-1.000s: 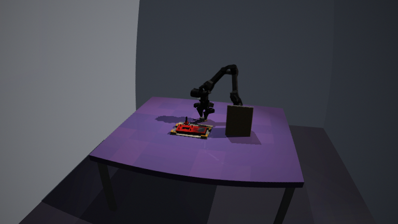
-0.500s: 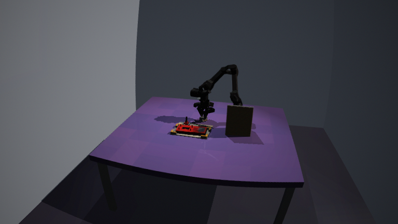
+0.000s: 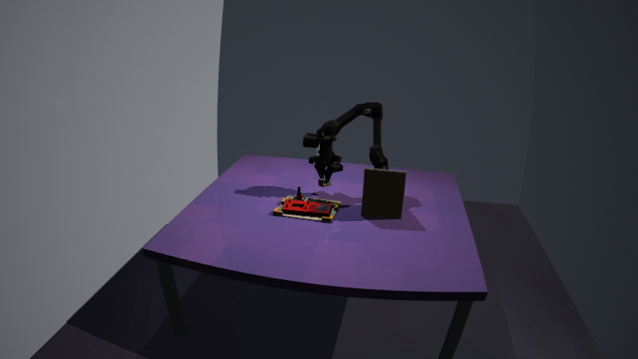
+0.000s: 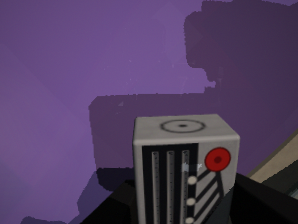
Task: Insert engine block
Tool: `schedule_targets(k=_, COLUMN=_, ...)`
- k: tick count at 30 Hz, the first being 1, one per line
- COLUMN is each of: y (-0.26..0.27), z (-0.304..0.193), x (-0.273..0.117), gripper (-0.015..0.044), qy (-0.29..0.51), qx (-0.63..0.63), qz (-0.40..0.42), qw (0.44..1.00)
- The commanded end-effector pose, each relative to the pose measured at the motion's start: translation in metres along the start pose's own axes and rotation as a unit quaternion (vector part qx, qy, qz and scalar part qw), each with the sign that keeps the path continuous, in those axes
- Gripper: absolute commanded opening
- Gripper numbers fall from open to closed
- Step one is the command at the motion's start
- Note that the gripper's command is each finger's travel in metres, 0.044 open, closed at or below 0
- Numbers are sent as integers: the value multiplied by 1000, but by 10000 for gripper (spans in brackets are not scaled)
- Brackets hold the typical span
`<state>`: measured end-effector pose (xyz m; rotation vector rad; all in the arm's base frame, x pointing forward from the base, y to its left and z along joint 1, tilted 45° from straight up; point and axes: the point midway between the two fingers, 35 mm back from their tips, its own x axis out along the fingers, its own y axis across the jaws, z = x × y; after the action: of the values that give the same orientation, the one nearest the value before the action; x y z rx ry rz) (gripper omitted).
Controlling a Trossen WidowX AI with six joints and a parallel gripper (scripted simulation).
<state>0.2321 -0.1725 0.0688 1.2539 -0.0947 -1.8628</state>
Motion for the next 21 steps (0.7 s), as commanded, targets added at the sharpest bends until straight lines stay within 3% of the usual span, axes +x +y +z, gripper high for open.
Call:
schedule_targets(k=1, y=1, z=-1, x=-14, gripper=0, qy=1, qx=4, qz=2, qw=1000)
schedule_targets(k=21, y=-3, z=5, x=-76, gripper=0, qy=-3, qx=3, qz=6, qw=1000)
